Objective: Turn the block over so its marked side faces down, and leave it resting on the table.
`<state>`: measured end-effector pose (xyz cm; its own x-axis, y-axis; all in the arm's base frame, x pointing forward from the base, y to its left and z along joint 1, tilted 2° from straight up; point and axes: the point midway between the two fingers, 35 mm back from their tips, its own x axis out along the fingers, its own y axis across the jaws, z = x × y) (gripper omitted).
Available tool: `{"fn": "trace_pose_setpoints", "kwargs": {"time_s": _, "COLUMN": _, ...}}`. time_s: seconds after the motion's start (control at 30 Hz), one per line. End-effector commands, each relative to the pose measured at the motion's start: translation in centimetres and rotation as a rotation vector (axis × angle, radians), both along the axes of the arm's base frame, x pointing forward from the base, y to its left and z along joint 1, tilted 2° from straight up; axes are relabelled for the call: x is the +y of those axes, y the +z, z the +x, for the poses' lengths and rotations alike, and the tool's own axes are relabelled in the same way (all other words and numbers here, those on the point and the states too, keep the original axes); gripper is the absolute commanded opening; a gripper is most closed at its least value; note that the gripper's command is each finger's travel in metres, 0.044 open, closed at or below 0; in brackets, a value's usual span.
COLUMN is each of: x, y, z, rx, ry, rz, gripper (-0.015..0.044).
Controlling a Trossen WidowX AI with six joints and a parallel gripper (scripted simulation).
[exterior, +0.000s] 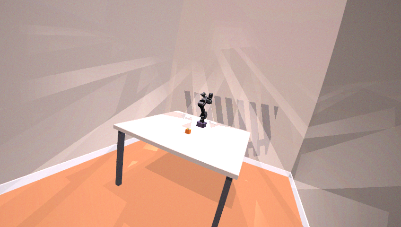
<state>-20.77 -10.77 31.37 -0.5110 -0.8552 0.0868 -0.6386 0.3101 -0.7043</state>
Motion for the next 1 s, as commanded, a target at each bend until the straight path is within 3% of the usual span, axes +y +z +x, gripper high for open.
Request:
{"fn": "trace_pose_setpoints", "kwargs": {"time_s": 0.0, "x": 0.2, "y": 0.0, "z": -0.2, "rx": -0.007, "ry": -0.009, "rz": -0.004, "gripper": 0.0426}}
{"fn": "trace_pose_setpoints", "kwargs": {"time_s": 0.3, "x": 10.4, "y": 0.0, "z": -6.1, "rx": -0.344, "ry": -0.446, "rz": -0.252, "gripper": 0.0440}}
{"fn": "trace_pose_setpoints", "kwargs": {"time_s": 0.5, "x": 19.4, "y": -0.2, "z": -7.2, "rx": -0.512, "ry": -0.760, "rz": -0.485, "gripper": 0.0440}}
{"fn": "trace_pose_setpoints", "kwargs": {"time_s": 0.73, "x": 30.1, "y": -1.5, "z": -4.6, "rx": -0.652, "ry": -1.103, "rz": -0.837, "gripper": 0.0440}}
{"fn": "trace_pose_setpoints", "kwargs": {"time_s": 0.97, "x": 39.2, "y": -3.3, "z": 2.0, "rx": -0.700, "ry": -1.408, "rz": -1.259, "gripper": 0.0440}}
